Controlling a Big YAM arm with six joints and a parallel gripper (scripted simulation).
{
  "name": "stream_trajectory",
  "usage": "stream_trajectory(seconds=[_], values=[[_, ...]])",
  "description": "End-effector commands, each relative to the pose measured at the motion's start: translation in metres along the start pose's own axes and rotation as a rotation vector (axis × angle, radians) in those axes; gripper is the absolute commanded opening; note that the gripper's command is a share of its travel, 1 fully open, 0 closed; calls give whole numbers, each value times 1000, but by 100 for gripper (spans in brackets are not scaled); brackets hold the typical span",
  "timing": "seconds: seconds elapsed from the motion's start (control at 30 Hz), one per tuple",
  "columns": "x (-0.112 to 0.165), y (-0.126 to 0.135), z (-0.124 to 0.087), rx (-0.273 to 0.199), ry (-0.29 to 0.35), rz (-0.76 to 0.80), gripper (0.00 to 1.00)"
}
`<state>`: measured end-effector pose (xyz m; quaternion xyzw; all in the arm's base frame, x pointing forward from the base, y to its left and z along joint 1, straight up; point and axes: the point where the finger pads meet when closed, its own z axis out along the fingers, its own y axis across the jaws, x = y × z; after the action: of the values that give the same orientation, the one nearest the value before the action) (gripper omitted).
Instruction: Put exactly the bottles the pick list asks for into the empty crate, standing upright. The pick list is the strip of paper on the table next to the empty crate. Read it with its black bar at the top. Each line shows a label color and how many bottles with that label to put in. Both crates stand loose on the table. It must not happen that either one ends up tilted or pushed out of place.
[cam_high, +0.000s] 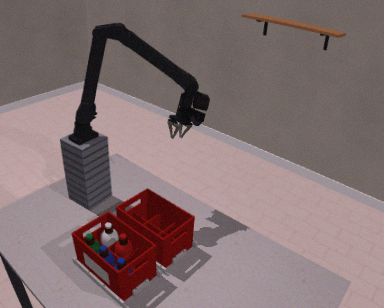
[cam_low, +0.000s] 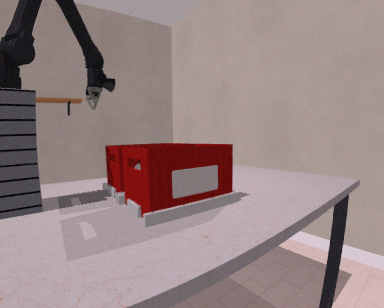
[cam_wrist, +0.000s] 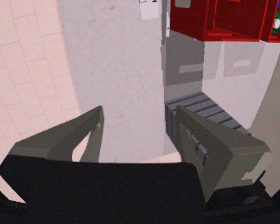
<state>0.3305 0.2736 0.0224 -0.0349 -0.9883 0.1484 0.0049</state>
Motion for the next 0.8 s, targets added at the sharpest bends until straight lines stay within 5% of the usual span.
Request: stream_trajectory(seconds=[0.0, 0.77], values=[[-5, 6, -16, -60, -41, 146, 61], [14, 41, -40, -281, 60, 649, 61]])
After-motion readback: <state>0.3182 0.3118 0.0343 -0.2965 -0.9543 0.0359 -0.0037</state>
